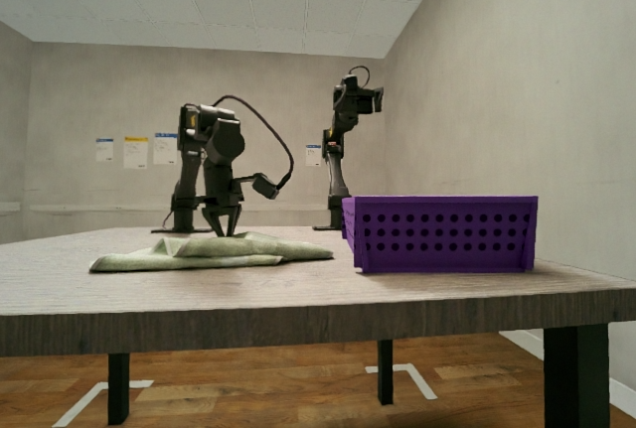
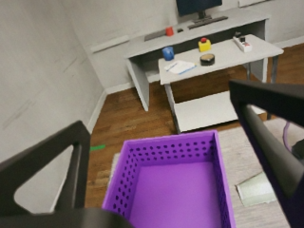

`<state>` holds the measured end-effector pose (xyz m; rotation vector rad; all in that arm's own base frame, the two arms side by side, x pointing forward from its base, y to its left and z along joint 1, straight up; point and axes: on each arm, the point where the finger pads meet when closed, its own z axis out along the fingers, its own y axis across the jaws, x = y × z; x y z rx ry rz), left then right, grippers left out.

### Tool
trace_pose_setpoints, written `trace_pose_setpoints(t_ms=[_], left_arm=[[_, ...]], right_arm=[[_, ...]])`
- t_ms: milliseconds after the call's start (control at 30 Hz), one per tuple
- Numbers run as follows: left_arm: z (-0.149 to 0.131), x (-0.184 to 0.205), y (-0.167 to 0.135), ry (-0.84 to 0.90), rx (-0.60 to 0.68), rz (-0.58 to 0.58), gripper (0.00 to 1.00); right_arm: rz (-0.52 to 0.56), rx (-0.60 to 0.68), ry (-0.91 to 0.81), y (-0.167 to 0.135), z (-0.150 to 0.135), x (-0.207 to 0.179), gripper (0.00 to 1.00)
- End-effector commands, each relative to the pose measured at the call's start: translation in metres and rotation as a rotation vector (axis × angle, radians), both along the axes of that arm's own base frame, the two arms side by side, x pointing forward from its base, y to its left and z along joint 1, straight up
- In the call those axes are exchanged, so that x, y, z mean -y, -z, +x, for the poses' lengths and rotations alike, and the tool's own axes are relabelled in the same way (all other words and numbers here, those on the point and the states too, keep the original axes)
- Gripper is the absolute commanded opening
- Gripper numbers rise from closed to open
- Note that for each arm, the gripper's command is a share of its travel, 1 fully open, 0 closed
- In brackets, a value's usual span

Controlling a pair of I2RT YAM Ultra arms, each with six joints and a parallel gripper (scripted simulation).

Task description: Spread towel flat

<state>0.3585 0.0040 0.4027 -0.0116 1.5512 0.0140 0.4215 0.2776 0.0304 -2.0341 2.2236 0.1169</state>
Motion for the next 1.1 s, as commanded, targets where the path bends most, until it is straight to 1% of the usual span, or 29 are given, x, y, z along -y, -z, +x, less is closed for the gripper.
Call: trace_pose_setpoints(t_ms=[0,33,100,133,200,233,367,400,467,500,567,600,667,700,767,800,933,967,1033,1067], left_arm=[[-0.001,0.0,-0.004,0.0,0.012,0.0,1.0],[-0.001,0.0,-0.004,0.0,0.012,0.0,1.0],[-0.001,0.0,-0.004,0.0,0.012,0.0,1.0],[-0.001,0.0,-0.004,0.0,0.012,0.0,1.0],[-0.001,0.0,-0.004,0.0,0.012,0.0,1.0],[-0.001,0.0,-0.004,0.0,0.012,0.0,1.0],[-0.001,0.0,-0.004,0.0,0.012,0.0,1.0],[-0.001,0.0,-0.004,0.0,0.012,0.0,1.0],[-0.001,0.0,-0.004,0.0,0.012,0.0,1.0],[-0.001,0.0,-0.004,0.0,0.012,0.0,1.0],[-0.001,0.0,-0.004,0.0,0.012,0.0,1.0],[-0.001,0.0,-0.004,0.0,0.012,0.0,1.0],[-0.001,0.0,-0.004,0.0,0.012,0.0,1.0],[-0.001,0.0,-0.004,0.0,0.012,0.0,1.0],[-0.001,0.0,-0.004,0.0,0.012,0.0,1.0],[-0.001,0.0,-0.004,0.0,0.012,0.0,1.0],[-0.001,0.0,-0.004,0.0,0.012,0.0,1.0],[-0.001,0.0,-0.004,0.0,0.012,0.0,1.0],[-0.001,0.0,-0.004,0.0,0.012,0.0,1.0],[-0.001,0.0,-0.004,0.0,0.012,0.0,1.0]], right_arm=[[0.023,0.008,0.006,-0.013,0.004,-0.002,0.0],[0.036,0.03,0.006,-0.025,0.004,-0.003,0.0],[0.036,0.03,0.006,-0.025,0.004,-0.003,0.0],[0.028,0.015,0.004,-0.014,-0.004,-0.001,0.0],[0.027,0.013,0.004,-0.014,-0.005,-0.001,0.0],[0.028,0.014,-0.001,-0.014,-0.012,-0.002,0.0],[0.028,0.014,-0.001,-0.014,-0.012,-0.002,0.0],[0.028,0.014,-0.003,-0.013,-0.021,0.0,0.0],[0.028,0.014,-0.003,-0.013,-0.02,0.0,0.0],[0.028,0.014,-0.003,-0.013,-0.03,0.004,0.0],[0.028,0.014,-0.003,-0.013,-0.03,0.004,0.0],[0.028,0.013,-0.003,-0.012,-0.04,0.008,0.0],[0.028,0.013,0.0,-0.013,-0.039,0.009,0.0],[0.028,0.013,-0.003,-0.012,-0.05,0.012,0.0],[0.028,0.013,-0.001,-0.012,-0.05,0.013,0.0],[0.028,0.013,-0.003,-0.012,-0.062,0.017,0.0],[0.028,0.013,-0.003,-0.012,-0.062,0.017,0.0],[0.027,0.013,-0.003,-0.011,-0.073,0.021,0.0],[0.027,0.013,0.0,-0.011,-0.072,0.022,0.0],[0.025,0.013,-0.003,-0.011,-0.083,0.026,0.0]])
